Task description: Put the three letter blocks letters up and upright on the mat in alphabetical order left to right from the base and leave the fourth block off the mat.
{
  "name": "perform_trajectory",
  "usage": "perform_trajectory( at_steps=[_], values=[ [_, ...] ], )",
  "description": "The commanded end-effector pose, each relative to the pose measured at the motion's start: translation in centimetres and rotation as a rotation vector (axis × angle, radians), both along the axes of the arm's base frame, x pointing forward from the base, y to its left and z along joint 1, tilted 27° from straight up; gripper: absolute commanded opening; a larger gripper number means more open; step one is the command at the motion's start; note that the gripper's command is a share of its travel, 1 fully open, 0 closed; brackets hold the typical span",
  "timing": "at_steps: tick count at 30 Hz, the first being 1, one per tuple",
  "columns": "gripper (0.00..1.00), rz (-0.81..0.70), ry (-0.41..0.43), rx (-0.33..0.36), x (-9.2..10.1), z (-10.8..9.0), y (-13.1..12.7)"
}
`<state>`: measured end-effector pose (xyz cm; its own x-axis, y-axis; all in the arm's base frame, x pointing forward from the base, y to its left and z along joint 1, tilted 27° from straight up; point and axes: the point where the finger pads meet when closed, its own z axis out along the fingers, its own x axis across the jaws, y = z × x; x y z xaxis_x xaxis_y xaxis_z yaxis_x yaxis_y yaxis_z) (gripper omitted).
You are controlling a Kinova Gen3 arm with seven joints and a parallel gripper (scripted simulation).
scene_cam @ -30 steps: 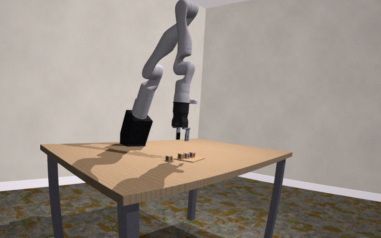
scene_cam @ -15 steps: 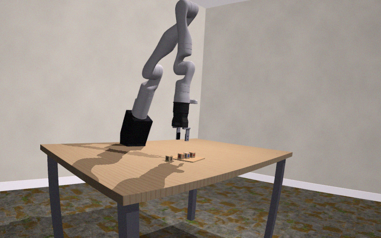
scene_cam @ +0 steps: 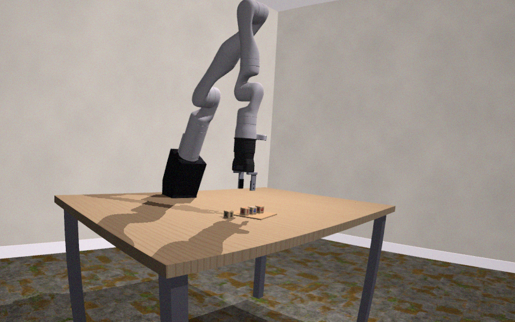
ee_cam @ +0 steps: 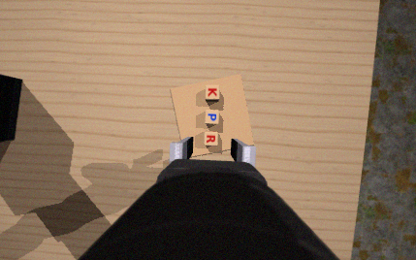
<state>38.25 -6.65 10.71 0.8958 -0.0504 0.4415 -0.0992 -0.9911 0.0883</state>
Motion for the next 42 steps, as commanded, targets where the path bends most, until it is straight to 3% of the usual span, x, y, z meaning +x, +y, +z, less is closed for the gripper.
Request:
perform_trajectory(
  at_steps=[1, 42],
  values=[
    [1.0, 0.006, -0.001, 0.003, 0.0, 0.2, 0.2],
    [1.0, 0.006, -0.004, 0.002, -0.5, 1.5, 0.4]
  ],
)
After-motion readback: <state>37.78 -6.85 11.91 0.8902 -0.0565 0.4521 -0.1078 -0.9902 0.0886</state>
